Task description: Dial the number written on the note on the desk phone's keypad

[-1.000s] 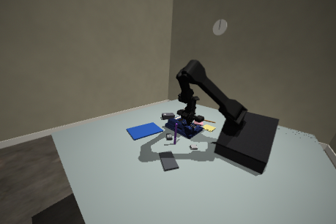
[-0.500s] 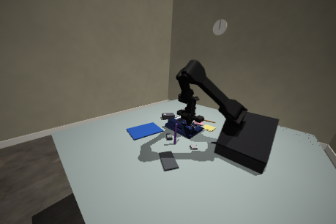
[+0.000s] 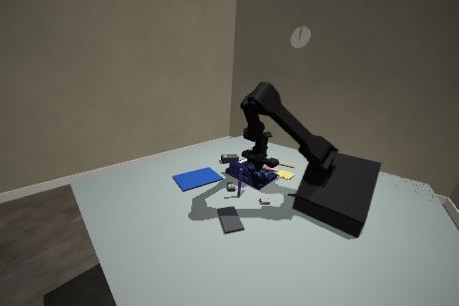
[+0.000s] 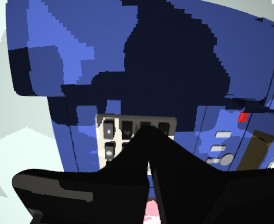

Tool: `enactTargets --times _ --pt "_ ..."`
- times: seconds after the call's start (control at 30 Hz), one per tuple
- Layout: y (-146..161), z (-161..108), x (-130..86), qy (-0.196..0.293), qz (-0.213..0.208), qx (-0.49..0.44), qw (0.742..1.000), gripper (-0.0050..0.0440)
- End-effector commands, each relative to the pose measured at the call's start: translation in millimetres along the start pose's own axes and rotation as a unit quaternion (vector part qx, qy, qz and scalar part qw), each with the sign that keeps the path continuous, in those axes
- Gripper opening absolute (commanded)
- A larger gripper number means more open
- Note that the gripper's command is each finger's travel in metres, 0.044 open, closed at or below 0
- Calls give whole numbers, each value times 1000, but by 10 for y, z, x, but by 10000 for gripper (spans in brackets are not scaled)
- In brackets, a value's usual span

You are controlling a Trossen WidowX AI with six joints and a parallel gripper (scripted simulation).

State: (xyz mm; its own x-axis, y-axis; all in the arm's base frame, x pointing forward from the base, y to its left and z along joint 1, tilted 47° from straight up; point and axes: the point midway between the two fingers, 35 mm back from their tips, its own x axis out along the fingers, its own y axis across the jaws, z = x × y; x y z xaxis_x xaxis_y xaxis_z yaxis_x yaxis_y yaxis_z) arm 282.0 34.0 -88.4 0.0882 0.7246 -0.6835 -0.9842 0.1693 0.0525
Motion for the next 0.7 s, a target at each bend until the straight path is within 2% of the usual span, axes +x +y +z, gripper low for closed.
enactTargets --times 0.0,0.13,0.27,0.4,0.53,0.67 --pt "13 2 16 -1 3 1 1000 -50" --pt "9 0 -59 -1 3 1 1000 -50" --pt "11 2 -283 -1 3 1 1000 -50" --pt "11 2 -283 -1 3 1 1000 -50" --pt "-105 -170 -279 -1 3 2 1000 -50" --pt "-115 -184 -269 -1 3 1 1000 -50"
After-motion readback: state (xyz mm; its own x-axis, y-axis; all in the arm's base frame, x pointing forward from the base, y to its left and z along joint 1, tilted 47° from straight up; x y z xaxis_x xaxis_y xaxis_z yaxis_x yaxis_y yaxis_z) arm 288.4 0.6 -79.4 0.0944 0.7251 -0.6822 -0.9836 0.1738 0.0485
